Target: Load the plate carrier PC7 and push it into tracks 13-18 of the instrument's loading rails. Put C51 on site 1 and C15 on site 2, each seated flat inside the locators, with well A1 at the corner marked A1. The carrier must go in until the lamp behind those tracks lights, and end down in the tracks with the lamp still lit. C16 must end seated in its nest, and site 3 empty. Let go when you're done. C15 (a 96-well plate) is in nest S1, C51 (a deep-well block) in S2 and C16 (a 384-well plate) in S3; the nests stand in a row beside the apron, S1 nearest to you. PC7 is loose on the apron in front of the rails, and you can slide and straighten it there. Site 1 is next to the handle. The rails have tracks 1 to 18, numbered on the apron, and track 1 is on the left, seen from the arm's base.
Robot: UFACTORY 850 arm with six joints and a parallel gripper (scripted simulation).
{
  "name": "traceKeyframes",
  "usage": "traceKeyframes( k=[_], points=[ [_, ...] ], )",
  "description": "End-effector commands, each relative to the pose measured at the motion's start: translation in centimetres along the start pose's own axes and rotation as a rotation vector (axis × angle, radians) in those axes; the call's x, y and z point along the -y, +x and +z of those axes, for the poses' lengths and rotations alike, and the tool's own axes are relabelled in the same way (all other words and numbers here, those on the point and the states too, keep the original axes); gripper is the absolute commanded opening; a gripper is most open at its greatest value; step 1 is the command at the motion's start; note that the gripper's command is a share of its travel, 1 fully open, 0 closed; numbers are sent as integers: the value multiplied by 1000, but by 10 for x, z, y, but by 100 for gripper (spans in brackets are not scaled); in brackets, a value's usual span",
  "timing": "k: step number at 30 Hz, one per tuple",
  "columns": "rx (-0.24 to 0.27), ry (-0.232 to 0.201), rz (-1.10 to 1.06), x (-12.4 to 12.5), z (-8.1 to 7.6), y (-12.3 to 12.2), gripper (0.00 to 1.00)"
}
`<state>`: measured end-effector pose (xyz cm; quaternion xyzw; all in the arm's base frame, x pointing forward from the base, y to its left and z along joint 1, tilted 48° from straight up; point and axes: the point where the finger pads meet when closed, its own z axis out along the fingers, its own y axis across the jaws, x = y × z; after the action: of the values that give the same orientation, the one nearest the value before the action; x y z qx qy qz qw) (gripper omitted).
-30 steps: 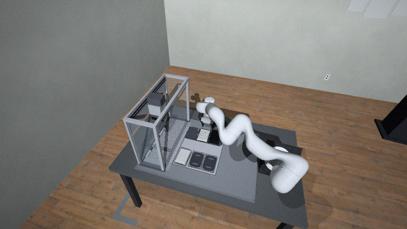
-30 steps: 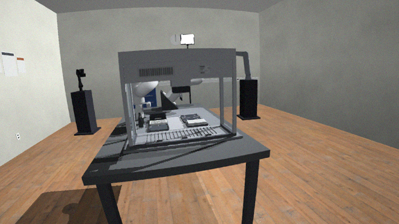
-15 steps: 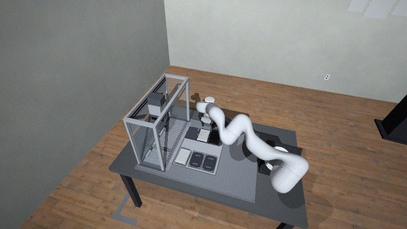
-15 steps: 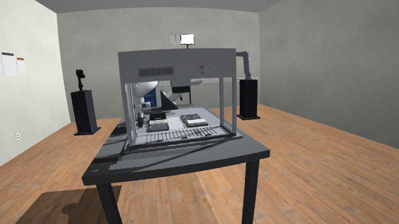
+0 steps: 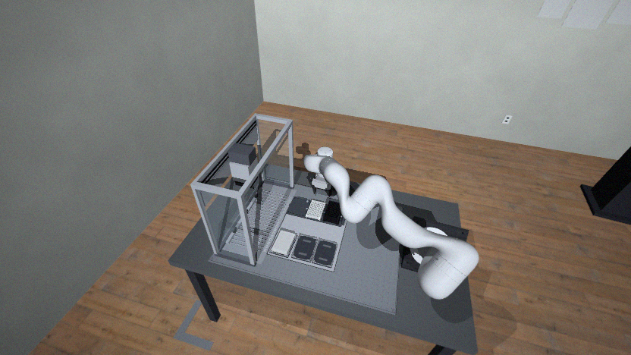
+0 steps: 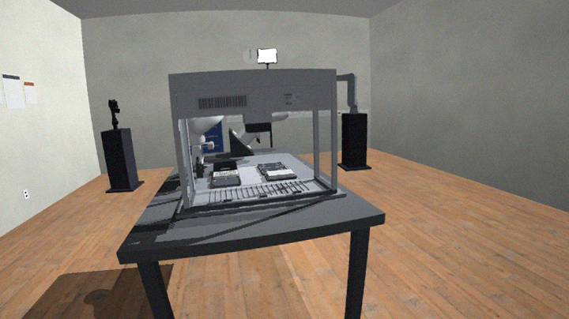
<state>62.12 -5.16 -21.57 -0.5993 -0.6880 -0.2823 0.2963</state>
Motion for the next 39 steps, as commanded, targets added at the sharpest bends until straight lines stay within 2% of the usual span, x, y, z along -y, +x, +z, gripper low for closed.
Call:
traceKeyframes(
  k=[1,39],
  points=[
    [1,-2,-1,-1,-11,0,100],
    [1,-2,-1,-1,-67,0,100]
  ],
)
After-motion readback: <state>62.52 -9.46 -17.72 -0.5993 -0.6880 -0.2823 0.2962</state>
